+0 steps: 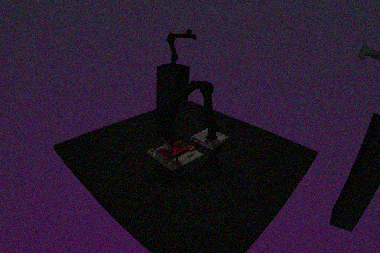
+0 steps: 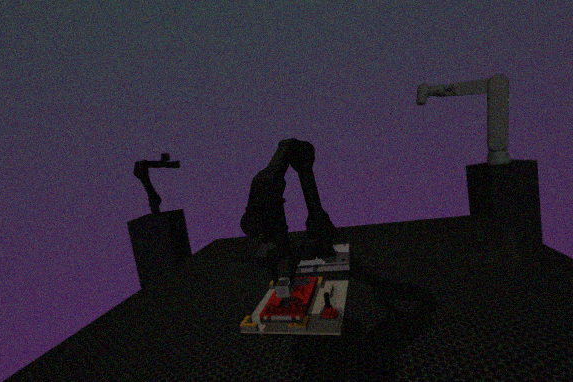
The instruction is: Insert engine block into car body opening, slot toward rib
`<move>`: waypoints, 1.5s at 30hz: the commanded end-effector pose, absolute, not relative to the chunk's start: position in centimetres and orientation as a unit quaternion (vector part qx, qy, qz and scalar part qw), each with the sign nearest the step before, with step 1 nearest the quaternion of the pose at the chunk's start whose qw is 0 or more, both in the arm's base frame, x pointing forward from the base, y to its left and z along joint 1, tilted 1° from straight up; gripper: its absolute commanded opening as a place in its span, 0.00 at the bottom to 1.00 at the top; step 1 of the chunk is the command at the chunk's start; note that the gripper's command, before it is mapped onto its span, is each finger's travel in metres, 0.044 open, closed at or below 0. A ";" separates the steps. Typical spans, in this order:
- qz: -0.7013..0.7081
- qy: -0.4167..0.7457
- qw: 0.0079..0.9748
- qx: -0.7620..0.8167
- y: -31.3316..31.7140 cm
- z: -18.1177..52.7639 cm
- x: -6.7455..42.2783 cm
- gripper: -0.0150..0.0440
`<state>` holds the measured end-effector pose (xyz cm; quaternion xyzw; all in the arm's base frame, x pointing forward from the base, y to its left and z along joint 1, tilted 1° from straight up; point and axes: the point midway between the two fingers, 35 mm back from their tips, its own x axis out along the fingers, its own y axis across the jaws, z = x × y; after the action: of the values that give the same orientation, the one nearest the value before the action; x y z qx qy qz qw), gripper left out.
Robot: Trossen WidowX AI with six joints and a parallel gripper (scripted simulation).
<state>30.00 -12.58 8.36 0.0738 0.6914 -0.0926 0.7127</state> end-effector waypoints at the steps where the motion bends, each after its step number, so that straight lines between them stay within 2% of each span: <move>1: -0.095 0.691 0.713 0.076 -12.6 8.3 30.0 0.52; 45: -0.093 0.691 0.713 0.075 -12.6 8.1 30.2 0.52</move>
<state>30.21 -12.60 8.21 0.0767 0.6902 -0.0957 0.7132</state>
